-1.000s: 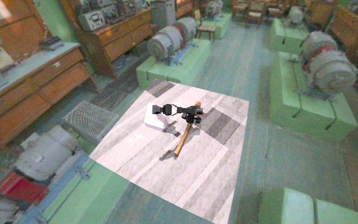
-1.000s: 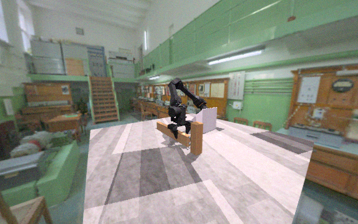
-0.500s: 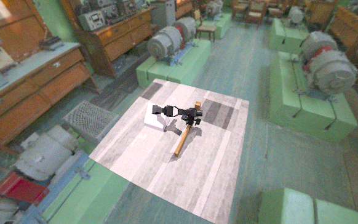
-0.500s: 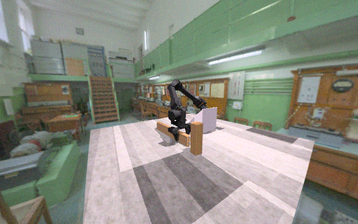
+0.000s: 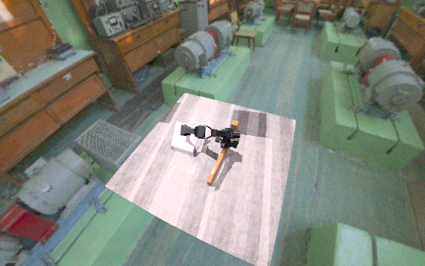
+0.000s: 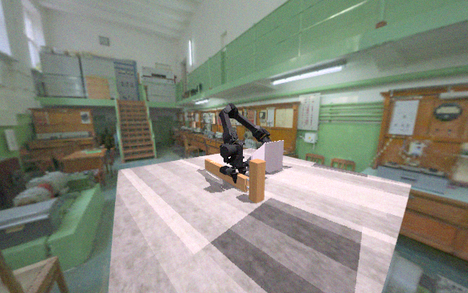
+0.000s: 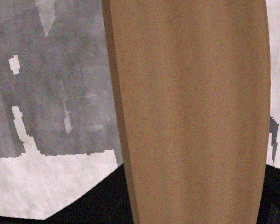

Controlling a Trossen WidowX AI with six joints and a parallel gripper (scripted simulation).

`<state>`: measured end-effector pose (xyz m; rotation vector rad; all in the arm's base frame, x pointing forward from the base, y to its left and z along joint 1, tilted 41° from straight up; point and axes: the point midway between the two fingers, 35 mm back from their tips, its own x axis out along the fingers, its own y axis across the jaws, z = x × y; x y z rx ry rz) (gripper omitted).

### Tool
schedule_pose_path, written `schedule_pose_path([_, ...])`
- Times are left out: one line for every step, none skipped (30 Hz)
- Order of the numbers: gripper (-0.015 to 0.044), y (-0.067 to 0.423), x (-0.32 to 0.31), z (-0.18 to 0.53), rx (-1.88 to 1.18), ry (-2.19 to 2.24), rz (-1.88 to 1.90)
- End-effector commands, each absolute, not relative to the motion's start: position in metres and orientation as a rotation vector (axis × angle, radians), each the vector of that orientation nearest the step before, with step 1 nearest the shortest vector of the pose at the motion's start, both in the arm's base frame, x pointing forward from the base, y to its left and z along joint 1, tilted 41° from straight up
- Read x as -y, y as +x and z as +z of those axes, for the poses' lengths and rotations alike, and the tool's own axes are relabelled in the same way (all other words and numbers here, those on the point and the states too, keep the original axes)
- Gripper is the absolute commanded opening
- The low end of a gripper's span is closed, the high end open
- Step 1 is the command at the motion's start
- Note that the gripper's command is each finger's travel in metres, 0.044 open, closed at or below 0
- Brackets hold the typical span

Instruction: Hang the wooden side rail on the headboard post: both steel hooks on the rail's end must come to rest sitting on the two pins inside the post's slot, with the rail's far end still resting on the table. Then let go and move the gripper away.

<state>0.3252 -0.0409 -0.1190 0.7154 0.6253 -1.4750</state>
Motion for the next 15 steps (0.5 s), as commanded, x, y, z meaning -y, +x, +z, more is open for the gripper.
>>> schedule_pose_path([0.0065,0.3252,0.0416,-0.1187,-0.624,0.708,-1.473])
schedule_pose_path([0.0039,0.3252,0.0416,-0.1187,-0.624,0.708,-1.473])
schedule_pose_path([0.0013,0.3252,0.0416,-0.1187,-0.624,0.708,-1.473])
schedule_pose_path([0.0000,0.3252,0.0416,-0.1187,-0.624,0.708,-1.473])
schedule_pose_path([0.0000,0.3252,0.0416,-0.1187,-0.624,0.708,-1.473])
schedule_pose_path([0.0000,0.3252,0.0416,-0.1187,-0.624,0.708,-1.473])
schedule_pose_path([0.0000,0.3252,0.0416,-0.1187,-0.624,0.708,-1.473])
schedule_pose_path([0.0000,0.3252,0.0416,-0.1187,-0.624,0.708,-1.473])
schedule_pose_path([0.0000,0.3252,0.0416,-0.1187,-0.624,0.708,-1.473])
schedule_pose_path([0.0000,0.3255,0.0415,-0.1186,-0.624,0.708,-1.473])
schedule_pose_path([0.0000,0.3260,0.0415,-0.1185,-0.624,0.708,-1.473])
schedule_pose_path([0.0000,0.3264,0.0415,-0.1185,-0.624,0.708,-1.473])
schedule_pose_path([0.0000,0.3268,0.0415,-0.1185,-0.624,0.708,-1.473])
schedule_pose_path([0.0000,0.3272,0.0416,-0.1185,-0.624,0.708,-1.473])
schedule_pose_path([0.0000,0.3277,0.0416,-0.1184,-0.624,0.708,-1.473])
